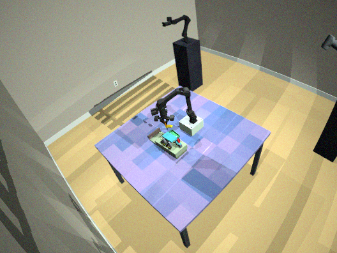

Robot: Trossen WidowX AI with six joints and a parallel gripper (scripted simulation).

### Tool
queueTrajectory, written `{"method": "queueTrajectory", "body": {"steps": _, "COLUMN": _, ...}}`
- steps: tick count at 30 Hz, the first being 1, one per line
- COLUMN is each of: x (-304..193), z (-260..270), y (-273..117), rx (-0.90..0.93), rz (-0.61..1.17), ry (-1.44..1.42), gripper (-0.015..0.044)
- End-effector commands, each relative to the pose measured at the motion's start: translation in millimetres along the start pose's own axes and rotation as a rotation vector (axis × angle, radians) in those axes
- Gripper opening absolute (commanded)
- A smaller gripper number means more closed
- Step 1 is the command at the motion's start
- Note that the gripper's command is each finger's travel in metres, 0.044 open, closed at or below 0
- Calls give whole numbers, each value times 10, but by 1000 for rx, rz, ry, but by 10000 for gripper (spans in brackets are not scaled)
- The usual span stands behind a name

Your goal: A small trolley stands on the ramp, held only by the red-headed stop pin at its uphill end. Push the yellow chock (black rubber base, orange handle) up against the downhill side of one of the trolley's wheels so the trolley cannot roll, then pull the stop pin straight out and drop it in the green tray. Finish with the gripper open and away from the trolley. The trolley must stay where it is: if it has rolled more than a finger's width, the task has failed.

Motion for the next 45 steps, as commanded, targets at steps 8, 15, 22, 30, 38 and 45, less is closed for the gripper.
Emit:
{"method": "queueTrajectory", "body": {"steps": 8, "x": 9, "z": 18, "y": -1, "rx": -29, "rz": 18, "ry": 379, "gripper": 0}}
{"method": "queueTrajectory", "body": {"steps": 15, "x": 18, "z": 29, "y": -1, "rx": -47, "rz": 22, "ry": 609, "gripper": 0}}
{"method": "queueTrajectory", "body": {"steps": 22, "x": -5, "z": 51, "y": 5, "rx": -48, "rz": 23, "ry": 627, "gripper": 0}}
{"method": "queueTrajectory", "body": {"steps": 30, "x": -173, "z": 191, "y": 49, "rx": -50, "rz": 27, "ry": 668, "gripper": 0}}
{"method": "queueTrajectory", "body": {"steps": 38, "x": -193, "z": 206, "y": 190, "rx": -50, "rz": 27, "ry": 669, "gripper": 0}}
{"method": "queueTrajectory", "body": {"steps": 45, "x": -205, "z": 216, "y": 377, "rx": -50, "rz": 27, "ry": 669, "gripper": 0}}
Point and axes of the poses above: the point midway between the two fingers, 35 mm back from their tips, its own y axis out along the fingers, its own z axis across the jaws, x = y × z, the point moved 3 cm from there along -y, back along the fingers, and after that the axes turned 2 degrees about y, right-handed, at the moved point
